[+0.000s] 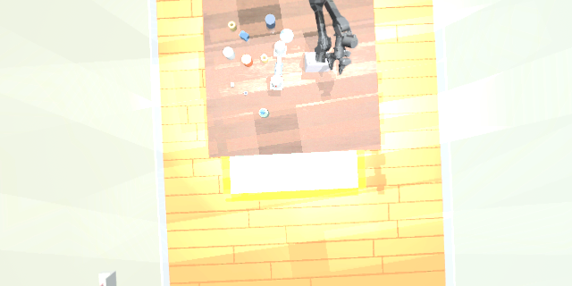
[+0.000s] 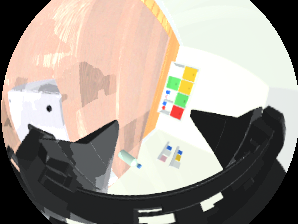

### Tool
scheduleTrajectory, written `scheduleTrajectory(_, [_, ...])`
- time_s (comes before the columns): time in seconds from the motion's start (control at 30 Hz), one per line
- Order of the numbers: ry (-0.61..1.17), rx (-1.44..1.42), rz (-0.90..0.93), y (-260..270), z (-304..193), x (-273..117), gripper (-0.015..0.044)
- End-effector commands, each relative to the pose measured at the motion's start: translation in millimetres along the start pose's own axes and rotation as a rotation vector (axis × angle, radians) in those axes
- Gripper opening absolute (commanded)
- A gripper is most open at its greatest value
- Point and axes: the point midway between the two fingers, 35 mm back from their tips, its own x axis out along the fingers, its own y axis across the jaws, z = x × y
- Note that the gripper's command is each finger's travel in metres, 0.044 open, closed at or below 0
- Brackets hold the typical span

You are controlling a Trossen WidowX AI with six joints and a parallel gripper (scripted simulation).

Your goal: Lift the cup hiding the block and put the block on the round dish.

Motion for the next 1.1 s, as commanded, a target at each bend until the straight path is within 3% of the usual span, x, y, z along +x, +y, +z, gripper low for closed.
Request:
scheduleTrajectory(0.0, [0.048,0.132,0.019,-0.7,-11.1,0.0,0.0440])
scheduleTrajectory(1.07, [0.475,1.149,0.070,22.2,-93.6,-0.4,0.0440])
